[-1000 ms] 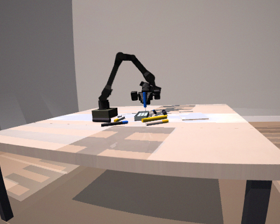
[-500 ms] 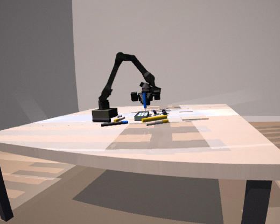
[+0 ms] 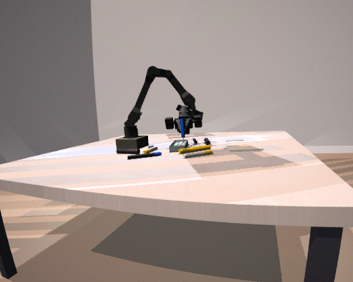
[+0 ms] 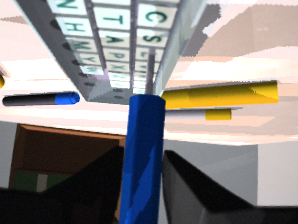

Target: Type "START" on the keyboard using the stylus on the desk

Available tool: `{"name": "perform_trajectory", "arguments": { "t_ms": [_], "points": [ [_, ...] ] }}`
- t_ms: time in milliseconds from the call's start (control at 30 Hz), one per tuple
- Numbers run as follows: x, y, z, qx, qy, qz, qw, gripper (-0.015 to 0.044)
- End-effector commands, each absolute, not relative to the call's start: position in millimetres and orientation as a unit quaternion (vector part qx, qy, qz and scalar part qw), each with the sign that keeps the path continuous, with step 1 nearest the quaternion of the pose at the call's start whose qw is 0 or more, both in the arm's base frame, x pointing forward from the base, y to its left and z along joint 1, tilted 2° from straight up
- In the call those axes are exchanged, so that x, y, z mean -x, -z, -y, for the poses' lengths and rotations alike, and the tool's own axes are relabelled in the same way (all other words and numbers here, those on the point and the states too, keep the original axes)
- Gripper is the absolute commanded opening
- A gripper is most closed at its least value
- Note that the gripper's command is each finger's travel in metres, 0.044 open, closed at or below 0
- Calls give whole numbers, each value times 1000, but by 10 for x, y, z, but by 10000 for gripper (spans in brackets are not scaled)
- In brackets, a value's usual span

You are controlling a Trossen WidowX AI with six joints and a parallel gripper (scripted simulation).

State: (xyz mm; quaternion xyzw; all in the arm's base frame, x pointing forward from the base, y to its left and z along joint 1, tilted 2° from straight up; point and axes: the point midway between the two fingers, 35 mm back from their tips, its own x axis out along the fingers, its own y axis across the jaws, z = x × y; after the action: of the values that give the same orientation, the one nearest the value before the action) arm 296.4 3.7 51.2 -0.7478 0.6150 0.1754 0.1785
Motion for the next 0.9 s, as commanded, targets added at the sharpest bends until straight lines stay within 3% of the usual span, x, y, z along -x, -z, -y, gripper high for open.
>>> {"name": "perform_trajectory", "arguments": {
  "t_ms": [0, 867],
  "points": [
    [-2958, -495, -29, 749, -175, -615, 174, 81],
    [-2960, -426, -27, 749, -175, -615, 174, 81]
  ]
}}
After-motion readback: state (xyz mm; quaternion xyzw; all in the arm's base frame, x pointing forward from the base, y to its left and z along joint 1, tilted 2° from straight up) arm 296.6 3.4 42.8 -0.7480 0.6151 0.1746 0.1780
